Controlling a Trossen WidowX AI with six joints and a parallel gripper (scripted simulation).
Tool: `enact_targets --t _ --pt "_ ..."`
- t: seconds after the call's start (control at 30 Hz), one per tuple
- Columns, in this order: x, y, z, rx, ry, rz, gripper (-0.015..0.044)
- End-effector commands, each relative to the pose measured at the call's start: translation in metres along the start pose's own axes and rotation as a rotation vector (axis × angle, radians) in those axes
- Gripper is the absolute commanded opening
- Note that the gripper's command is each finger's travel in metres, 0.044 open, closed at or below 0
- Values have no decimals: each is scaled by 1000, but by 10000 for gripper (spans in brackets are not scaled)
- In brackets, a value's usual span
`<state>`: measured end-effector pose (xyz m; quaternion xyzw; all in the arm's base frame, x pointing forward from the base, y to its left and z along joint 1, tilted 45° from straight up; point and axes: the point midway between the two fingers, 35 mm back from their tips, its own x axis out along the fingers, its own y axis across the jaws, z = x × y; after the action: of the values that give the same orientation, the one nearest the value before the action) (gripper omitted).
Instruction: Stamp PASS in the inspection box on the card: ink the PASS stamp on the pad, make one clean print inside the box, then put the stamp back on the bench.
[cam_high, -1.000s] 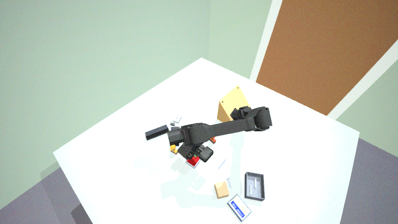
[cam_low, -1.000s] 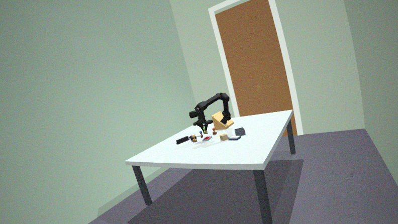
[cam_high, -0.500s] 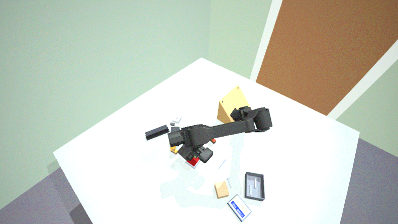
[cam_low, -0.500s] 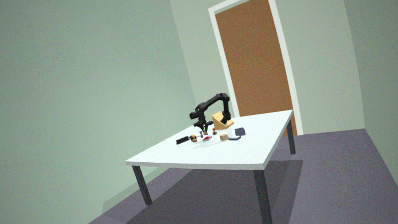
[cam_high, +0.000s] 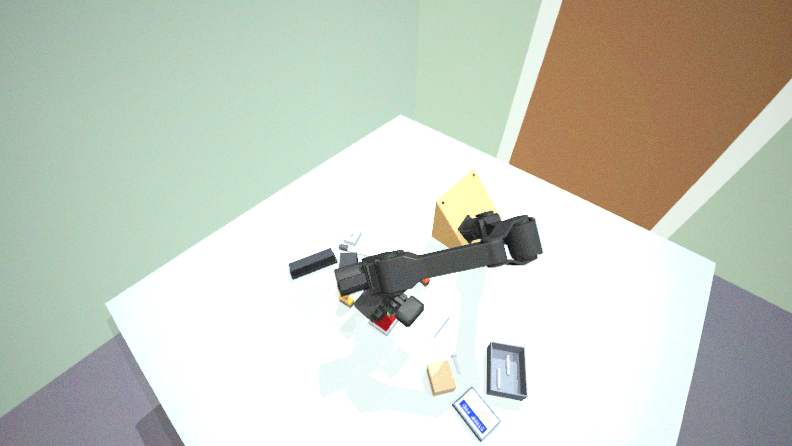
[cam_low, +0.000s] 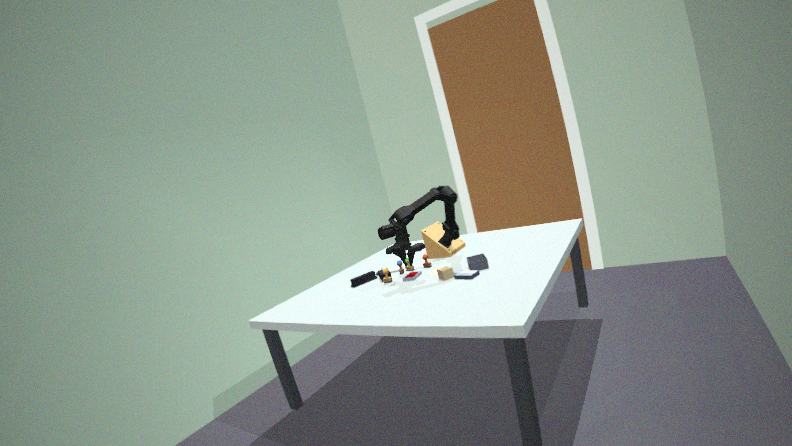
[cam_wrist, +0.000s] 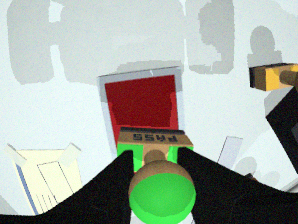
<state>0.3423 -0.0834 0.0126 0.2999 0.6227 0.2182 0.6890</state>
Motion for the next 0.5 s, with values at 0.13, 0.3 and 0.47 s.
enact_targets --t 0.13,0.3,0.47 --pt "7 1 -1 3 0 6 0" --pt "10 1 -1 2 0 6 0" --pt "13 2 -1 2 0 6 0"
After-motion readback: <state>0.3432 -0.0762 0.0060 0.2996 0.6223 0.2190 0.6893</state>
